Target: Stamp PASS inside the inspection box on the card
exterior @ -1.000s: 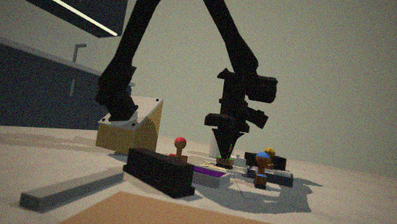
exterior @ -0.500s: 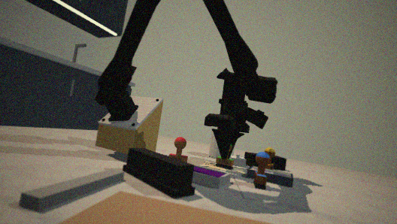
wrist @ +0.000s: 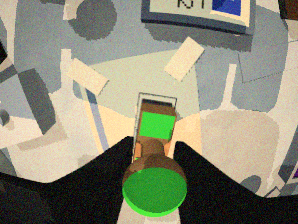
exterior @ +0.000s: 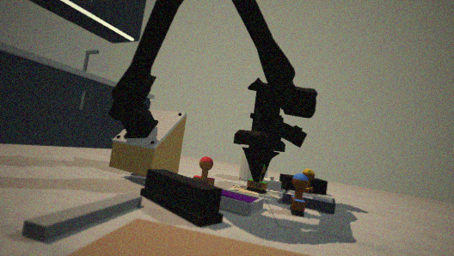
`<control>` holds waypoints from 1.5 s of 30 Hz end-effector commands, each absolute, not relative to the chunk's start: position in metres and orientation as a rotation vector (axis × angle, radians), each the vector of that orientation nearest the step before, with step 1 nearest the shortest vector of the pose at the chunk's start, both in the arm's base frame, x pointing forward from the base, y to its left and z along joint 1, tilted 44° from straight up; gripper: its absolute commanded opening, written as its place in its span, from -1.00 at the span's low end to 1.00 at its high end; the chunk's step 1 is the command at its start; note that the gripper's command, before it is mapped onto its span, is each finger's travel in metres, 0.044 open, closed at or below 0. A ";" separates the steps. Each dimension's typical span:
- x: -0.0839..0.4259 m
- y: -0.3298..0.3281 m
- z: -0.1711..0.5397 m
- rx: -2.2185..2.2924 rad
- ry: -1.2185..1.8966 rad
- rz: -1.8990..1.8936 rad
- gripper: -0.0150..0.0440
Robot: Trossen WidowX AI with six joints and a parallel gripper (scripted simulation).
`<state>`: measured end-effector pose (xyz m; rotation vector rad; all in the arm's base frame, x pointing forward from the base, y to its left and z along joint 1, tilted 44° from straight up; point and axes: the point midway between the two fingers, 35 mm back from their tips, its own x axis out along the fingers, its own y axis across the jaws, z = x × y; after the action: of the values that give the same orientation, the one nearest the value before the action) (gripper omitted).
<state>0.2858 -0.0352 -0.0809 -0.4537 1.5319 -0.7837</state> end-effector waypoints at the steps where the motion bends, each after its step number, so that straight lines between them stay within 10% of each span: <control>1: 0.286 -0.037 -0.082 -0.458 1.532 -0.784 -0.49; 45: 0.287 -0.030 -0.075 -0.457 1.532 -0.784 -0.49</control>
<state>0.2863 -0.0318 -0.0763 -0.4646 1.5346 -0.7822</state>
